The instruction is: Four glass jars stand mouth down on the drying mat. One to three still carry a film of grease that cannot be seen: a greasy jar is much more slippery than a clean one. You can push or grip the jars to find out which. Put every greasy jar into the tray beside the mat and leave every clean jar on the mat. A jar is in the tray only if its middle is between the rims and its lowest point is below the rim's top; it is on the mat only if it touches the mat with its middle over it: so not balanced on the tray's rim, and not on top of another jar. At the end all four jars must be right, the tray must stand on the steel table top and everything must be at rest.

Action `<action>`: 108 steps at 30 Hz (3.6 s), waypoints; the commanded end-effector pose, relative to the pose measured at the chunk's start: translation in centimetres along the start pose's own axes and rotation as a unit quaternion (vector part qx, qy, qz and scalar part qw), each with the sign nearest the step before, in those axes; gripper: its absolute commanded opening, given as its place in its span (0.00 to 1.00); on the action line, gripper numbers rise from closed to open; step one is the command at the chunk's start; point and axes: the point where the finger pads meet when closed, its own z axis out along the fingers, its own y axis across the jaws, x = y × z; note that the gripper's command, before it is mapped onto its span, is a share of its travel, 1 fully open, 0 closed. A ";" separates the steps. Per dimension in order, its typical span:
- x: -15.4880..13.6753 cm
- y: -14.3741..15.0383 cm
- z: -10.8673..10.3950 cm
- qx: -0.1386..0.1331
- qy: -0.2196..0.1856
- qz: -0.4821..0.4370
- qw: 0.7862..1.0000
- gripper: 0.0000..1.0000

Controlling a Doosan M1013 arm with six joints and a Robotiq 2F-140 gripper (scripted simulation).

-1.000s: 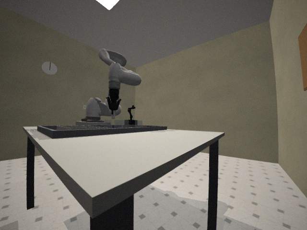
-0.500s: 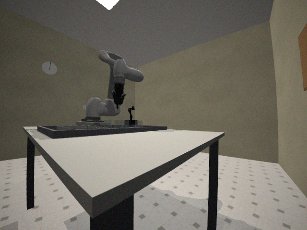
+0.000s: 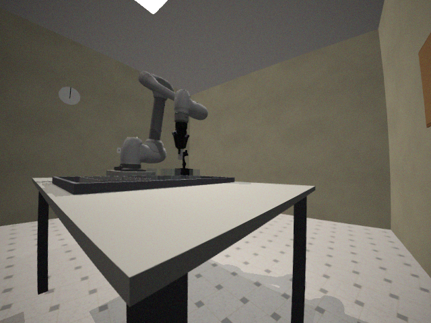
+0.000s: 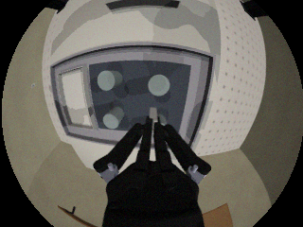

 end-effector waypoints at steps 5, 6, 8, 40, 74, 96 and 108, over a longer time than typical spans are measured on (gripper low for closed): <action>-0.1 1.5 1.4 0.001 0.000 0.000 1.000 0.00; -0.1 1.5 1.9 0.001 0.000 0.000 1.000 0.00; -0.1 1.4 2.9 0.001 0.000 0.000 1.000 0.00; 0.1 1.4 7.6 0.001 0.000 0.000 1.000 0.00; 0.5 1.4 7.6 0.001 0.000 0.000 1.000 0.00; 0.8 1.4 7.6 0.001 0.000 0.000 1.000 0.00; 0.9 1.4 7.6 0.001 0.000 0.000 1.000 0.00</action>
